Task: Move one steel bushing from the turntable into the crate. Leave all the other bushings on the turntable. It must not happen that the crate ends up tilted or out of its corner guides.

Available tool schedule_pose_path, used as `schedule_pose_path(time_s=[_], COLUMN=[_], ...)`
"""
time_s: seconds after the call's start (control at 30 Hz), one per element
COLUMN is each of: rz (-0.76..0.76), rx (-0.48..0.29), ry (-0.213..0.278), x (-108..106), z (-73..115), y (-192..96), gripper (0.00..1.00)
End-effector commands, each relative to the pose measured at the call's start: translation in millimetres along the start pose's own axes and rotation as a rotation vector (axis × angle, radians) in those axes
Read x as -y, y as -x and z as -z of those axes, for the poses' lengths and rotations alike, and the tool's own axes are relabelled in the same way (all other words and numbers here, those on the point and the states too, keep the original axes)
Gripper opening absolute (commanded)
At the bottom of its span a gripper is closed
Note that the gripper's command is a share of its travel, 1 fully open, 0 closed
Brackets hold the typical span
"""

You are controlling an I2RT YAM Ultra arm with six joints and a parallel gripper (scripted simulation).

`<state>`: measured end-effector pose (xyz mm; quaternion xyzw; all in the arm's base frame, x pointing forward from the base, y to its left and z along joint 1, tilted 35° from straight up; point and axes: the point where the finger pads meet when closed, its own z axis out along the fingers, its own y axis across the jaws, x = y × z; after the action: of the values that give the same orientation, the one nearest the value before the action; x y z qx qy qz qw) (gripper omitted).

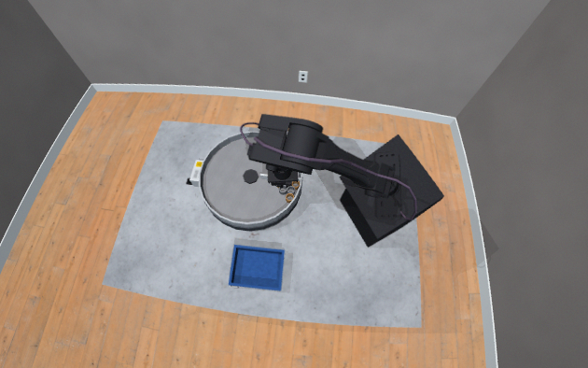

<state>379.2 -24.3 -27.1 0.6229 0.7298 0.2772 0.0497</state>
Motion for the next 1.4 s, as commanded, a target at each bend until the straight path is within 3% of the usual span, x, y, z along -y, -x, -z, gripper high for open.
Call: schedule_pose_path(time_s=[0.0,0.17,1.27,1.37], rz=[0.059,0.065,0.062,0.043], rx=[0.069,0.083,0.082,0.067], ry=[0.087,0.115,0.112,0.073], x=[-29.1,-37.7,-36.6,-27.0], z=[-1.7,8.3,7.2,1.1], y=[21.0,22.7,22.9,22.7], gripper=[0.13,0.13,0.13,0.13])
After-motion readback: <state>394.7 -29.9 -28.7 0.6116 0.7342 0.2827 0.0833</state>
